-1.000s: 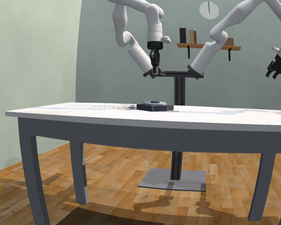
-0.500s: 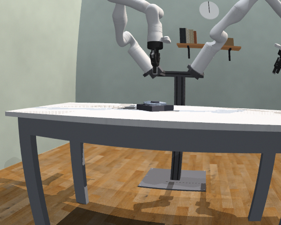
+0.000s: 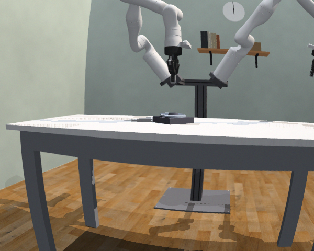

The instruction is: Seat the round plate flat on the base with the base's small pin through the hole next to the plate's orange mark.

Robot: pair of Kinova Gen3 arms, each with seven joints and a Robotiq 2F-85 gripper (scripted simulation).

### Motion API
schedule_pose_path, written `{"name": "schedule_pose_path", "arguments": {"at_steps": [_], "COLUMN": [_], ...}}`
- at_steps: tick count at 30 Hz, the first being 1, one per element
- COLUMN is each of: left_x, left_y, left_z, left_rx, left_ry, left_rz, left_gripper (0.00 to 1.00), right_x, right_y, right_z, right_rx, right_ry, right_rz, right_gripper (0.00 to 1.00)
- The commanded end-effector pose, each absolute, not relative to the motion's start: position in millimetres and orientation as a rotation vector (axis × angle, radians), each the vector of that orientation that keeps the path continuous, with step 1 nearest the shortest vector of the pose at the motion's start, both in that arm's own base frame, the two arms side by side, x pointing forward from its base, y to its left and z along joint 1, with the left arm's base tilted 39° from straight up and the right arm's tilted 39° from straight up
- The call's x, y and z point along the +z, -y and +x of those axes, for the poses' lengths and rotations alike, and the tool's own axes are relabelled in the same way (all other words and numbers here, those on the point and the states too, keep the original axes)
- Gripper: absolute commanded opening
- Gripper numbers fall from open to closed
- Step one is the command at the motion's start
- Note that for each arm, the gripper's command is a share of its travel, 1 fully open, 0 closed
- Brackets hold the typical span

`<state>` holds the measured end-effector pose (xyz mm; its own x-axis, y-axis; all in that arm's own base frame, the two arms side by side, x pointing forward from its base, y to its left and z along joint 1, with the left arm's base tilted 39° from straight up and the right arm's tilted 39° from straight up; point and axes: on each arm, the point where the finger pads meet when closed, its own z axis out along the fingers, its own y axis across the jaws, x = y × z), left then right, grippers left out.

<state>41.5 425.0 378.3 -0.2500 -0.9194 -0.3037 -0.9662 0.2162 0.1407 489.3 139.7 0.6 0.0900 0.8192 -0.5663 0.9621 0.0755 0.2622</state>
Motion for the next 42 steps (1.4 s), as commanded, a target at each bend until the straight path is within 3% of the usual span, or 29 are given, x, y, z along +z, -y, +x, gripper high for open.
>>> {"name": "schedule_pose_path", "arguments": {"at_steps": [1,23,42], "left_x": [391.0,449.2,457.9], "left_y": [-426.7,-422.0,-419.6], "left_z": [25.4,-50.0,-60.7], "left_rx": [0.480,0.615,0.637], "left_ry": [-2.238,-1.835,-1.777], "left_rz": [-1.866,-2.041,-2.059], "left_gripper": [1.000,1.000,1.000], "right_x": [0.8,-4.5,-10.0], "right_y": [-140.2,-134.2,-127.3], "right_z": [489.5,489.1,489.0], "right_rx": [-0.295,-0.205,-0.103], "right_ry": [-1.740,-1.507,-1.219], "right_rz": [1.784,1.973,2.158], "right_gripper": [0.099,0.099,0.099]}}
